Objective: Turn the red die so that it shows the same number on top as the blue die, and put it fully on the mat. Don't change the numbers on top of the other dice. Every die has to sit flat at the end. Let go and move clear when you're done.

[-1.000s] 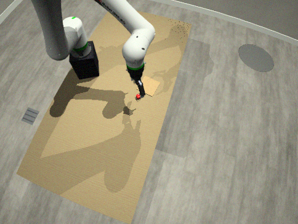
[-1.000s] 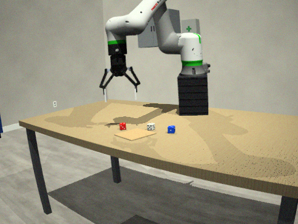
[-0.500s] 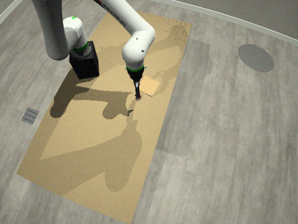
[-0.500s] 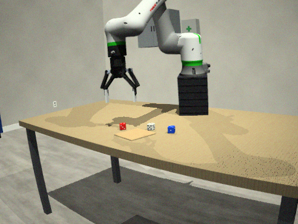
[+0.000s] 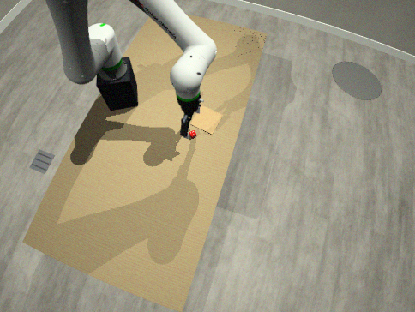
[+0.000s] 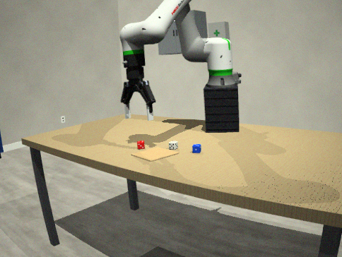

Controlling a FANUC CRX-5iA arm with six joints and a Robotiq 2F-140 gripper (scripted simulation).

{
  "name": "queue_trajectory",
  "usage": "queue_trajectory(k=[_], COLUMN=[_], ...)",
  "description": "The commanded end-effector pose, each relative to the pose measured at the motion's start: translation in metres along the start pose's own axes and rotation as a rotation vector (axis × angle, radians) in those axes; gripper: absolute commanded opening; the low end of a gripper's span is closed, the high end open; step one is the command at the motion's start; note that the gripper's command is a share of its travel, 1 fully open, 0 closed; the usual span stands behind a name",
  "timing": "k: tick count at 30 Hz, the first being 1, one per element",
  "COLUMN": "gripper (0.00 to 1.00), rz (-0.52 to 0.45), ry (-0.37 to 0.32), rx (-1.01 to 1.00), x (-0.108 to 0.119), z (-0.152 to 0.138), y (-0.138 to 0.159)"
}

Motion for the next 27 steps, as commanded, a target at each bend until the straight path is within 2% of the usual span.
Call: queue_trajectory(k=[1, 14, 16, 20, 24, 25, 27], gripper=[1.00, 1.00, 1.00, 1.00, 1.00, 0.28, 0.28], rz=[0.000, -0.003, -0.003, -0.004, -0.004, -0.004, -0.004], ry=[-0.017, -0.017, -0.017, -0.017, -0.017, -0.017, -0.017], rx=[-0.173, -0.561, -0.561, -0.721, -0.757, -0.757, -0.757], x=[-0.003, -0.011, -0.011, -0.014, -0.015, -0.015, -0.015], z=[0.000, 0.000, 0.000, 0.000, 0.000, 0.000, 0.000], y=[0.000, 0.001, 0.001, 0.001, 0.001, 0.001, 0.001])
Point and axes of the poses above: the point where the finger pads meet when closed, its own x axis back along the fingers, its own z axis across the jaws, y = z × x, the point moved 2 cm from there along x, back along the fingers, and after that the axes turned 2 degrees about x, right-handed, at the moved point
